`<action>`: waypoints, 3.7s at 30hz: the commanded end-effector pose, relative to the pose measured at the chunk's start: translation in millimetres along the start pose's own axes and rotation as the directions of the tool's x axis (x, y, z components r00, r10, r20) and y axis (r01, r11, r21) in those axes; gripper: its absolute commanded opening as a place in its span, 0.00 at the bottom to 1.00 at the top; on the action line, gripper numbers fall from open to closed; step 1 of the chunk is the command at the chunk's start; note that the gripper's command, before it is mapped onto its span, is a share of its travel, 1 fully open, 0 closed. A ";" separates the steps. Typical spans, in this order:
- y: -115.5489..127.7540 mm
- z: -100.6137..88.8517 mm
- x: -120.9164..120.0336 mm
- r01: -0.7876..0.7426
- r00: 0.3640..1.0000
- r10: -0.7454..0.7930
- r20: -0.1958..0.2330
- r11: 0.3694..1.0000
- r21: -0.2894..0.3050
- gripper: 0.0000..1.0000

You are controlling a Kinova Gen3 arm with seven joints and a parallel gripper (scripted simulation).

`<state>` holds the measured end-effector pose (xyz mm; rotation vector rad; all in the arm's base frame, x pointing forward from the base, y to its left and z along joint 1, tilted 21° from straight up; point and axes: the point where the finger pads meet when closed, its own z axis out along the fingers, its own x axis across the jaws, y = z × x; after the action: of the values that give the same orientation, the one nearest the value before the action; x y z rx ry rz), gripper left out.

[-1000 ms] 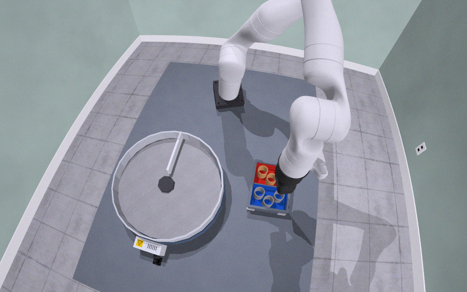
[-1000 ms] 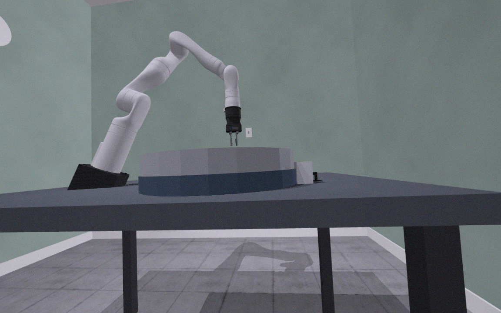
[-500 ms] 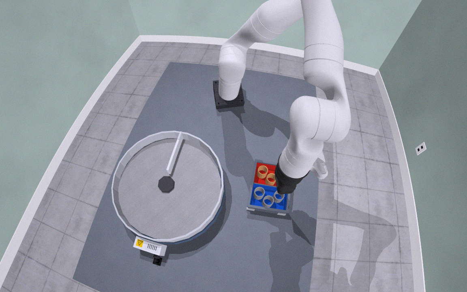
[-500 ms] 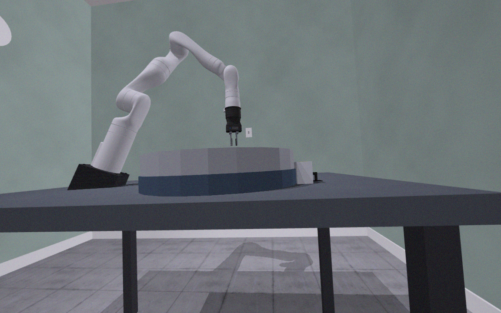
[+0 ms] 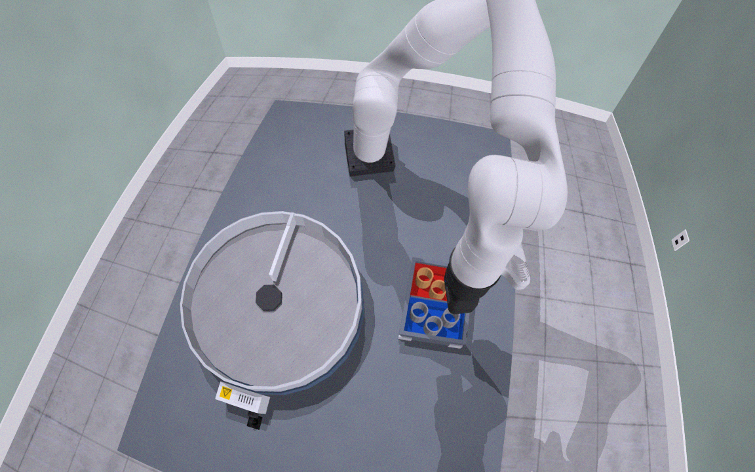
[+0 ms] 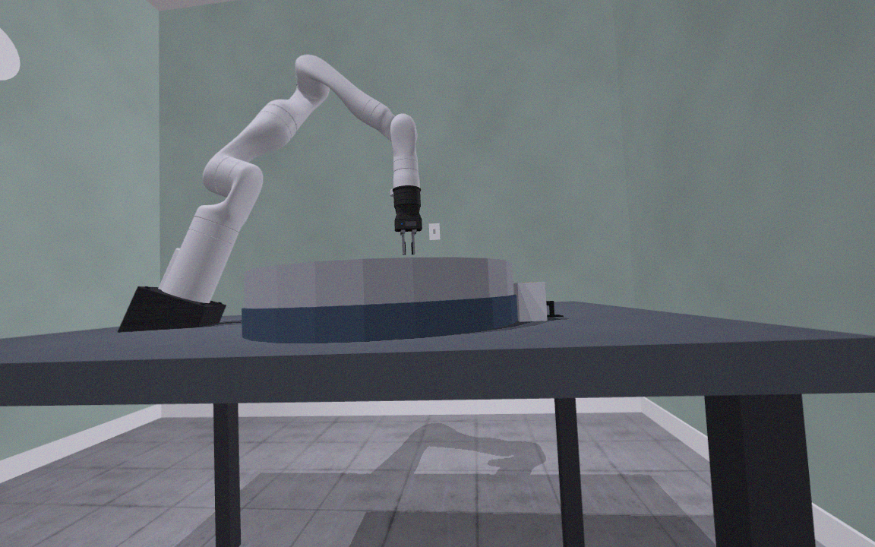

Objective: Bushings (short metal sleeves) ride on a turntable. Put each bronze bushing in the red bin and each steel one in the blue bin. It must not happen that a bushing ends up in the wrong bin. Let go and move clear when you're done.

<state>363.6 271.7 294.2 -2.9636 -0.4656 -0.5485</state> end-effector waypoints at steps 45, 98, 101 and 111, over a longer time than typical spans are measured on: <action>21.0 -15.6 -28.5 0.000 1.000 0.000 -0.001 1.000 0.001 1.00; 43.2 -30.6 -57.0 -0.004 1.000 0.004 0.000 1.000 0.002 1.00; 43.2 -30.6 -57.0 -0.004 1.000 0.004 0.000 1.000 0.002 1.00; 43.2 -30.6 -57.0 -0.004 1.000 0.004 0.000 1.000 0.002 1.00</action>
<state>316.0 210.2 300.2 -2.9623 -0.4599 -0.5466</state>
